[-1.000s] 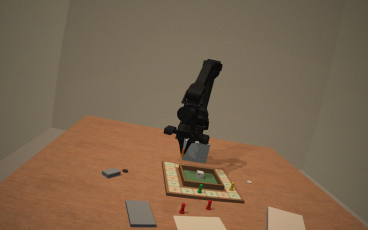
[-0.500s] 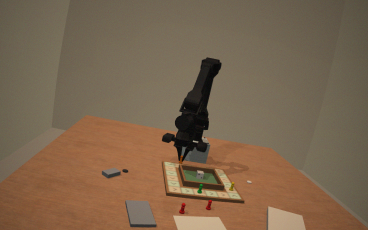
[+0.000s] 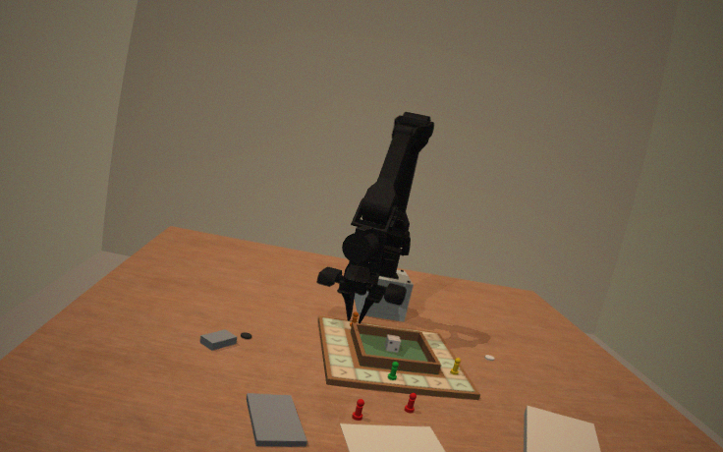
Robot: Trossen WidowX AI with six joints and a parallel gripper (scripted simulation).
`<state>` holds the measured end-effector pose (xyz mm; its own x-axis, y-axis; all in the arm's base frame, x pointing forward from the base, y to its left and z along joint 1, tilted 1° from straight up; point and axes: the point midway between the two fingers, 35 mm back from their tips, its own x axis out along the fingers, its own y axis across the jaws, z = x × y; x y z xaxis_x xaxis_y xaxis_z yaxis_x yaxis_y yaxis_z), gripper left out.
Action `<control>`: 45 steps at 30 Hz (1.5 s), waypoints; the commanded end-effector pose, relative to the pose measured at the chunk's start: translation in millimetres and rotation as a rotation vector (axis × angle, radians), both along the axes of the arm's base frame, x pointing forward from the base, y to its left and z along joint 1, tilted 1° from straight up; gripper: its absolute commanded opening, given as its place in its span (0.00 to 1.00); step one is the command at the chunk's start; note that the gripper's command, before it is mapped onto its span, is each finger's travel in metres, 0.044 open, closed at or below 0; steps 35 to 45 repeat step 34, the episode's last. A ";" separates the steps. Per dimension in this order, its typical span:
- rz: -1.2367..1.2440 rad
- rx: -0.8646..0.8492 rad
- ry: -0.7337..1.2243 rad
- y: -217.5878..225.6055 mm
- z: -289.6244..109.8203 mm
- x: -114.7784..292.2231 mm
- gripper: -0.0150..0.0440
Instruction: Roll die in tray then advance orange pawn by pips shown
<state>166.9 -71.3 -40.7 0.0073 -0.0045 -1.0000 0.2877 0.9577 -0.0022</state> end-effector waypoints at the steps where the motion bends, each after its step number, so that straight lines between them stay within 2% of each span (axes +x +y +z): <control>1: 0.000 0.000 0.000 -0.1 0.5 0.1 0.57; 4: 0.000 0.000 0.001 -0.2 2.4 0.4 0.70; 8: 0.005 -0.001 0.005 -0.4 42.1 1.4 0.88; 11: 0.006 -0.001 0.006 0.0 50.6 0.5 1.00; 15: 0.031 -0.001 0.005 5.3 57.2 3.2 1.00; 23: 0.303 0.004 0.005 68.5 132.0 4.6 1.00; 45: 0.289 0.002 -0.005 63.2 125.3 8.8 1.00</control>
